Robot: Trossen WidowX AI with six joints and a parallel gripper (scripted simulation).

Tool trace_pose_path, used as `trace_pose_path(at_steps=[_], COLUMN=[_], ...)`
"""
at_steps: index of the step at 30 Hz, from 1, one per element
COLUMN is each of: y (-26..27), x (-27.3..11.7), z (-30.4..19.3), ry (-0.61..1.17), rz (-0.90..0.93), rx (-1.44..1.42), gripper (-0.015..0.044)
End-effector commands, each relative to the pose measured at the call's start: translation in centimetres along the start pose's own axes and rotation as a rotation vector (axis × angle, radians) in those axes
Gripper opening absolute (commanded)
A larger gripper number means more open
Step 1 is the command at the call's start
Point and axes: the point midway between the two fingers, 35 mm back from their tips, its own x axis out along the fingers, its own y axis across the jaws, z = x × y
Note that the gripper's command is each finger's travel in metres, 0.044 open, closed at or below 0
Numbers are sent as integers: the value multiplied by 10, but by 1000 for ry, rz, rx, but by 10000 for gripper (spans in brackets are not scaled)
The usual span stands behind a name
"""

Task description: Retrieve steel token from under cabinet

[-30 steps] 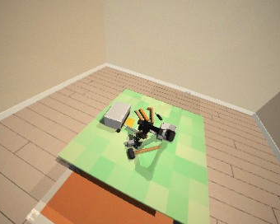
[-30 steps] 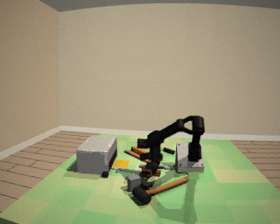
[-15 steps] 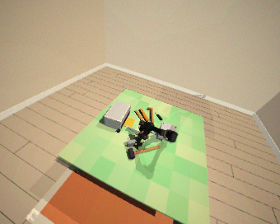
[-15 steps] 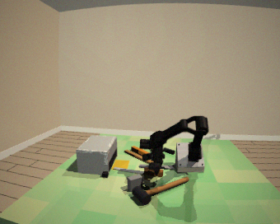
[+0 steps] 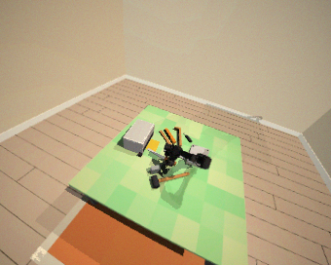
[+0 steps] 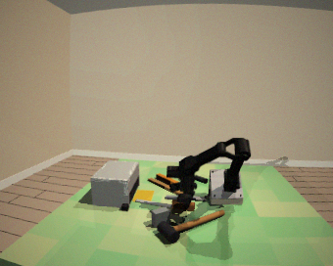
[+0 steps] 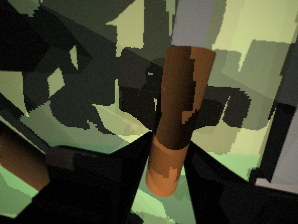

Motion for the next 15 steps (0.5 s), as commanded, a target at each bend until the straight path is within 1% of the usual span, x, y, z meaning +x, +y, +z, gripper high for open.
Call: trace_pose_path(at_steps=[1,6,13,14,15], y=[5,8,6,6,6], x=[-1,-2,-1,-1,-1], z=[-2,-4,-4,-4,-4], ry=[-1,-1,3,3,3], rz=[4,5,0,0,0], rx=[3,6,4,4,3], gripper=[0,0,184,200,200])
